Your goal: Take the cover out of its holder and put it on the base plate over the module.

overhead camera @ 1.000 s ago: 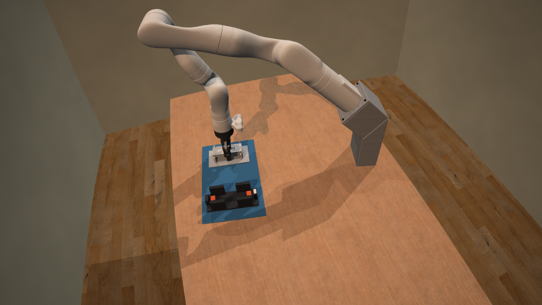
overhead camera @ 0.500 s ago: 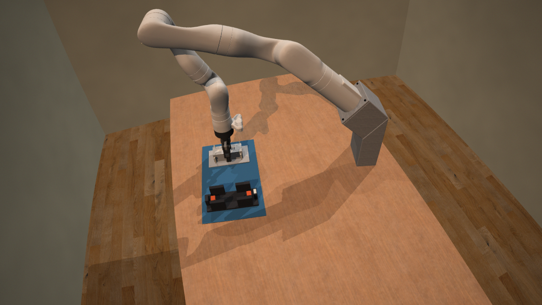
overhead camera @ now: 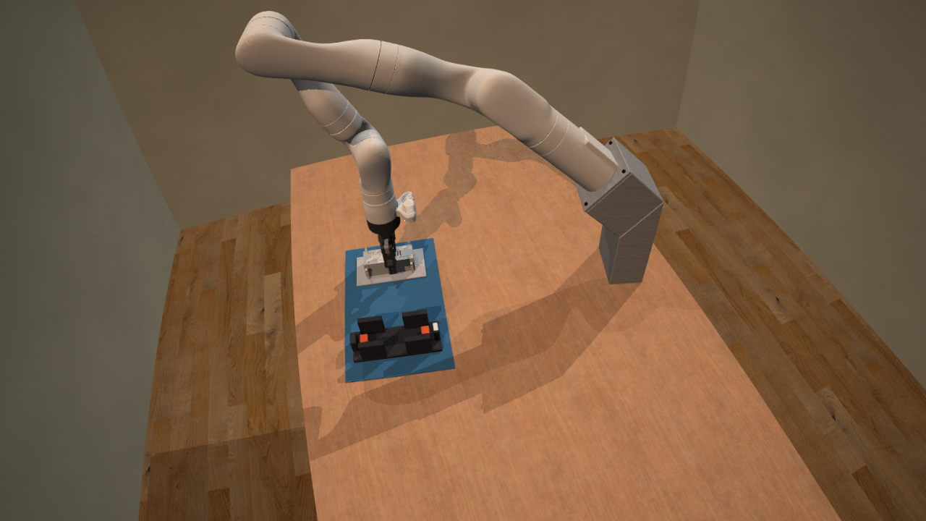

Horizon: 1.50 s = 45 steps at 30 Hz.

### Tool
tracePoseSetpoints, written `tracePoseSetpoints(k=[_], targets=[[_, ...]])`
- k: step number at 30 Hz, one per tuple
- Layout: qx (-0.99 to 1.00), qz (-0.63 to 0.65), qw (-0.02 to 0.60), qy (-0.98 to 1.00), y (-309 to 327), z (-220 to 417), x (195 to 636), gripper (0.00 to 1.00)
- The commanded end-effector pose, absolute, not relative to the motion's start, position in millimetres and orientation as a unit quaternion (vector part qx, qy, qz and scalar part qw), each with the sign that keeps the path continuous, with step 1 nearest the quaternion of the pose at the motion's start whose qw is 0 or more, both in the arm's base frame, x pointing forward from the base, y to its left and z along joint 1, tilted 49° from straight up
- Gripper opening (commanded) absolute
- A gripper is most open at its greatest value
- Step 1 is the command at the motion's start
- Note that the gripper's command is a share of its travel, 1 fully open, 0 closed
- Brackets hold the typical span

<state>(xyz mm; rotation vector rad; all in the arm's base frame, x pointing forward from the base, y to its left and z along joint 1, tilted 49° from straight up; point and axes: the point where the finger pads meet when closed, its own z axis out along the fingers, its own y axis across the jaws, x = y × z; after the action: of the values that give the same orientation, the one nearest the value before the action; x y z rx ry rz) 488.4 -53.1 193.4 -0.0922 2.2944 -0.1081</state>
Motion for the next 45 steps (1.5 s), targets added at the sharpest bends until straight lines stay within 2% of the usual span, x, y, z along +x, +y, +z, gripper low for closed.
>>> tracePoseSetpoints(k=[1,7,14,24,45], targets=[[-0.036,-0.040,0.415,0.908,-50,209,478,1.00],[-0.036,-0.040,0.415,0.908,-49,233,451,1.00],[-0.036,-0.040,0.415,0.908,-49,233,451,1.00],[-0.036,-0.040,0.415,0.908,-45,271,409,1.00],[-0.036,-0.040,0.415,0.908,-49,270,412,1.00]])
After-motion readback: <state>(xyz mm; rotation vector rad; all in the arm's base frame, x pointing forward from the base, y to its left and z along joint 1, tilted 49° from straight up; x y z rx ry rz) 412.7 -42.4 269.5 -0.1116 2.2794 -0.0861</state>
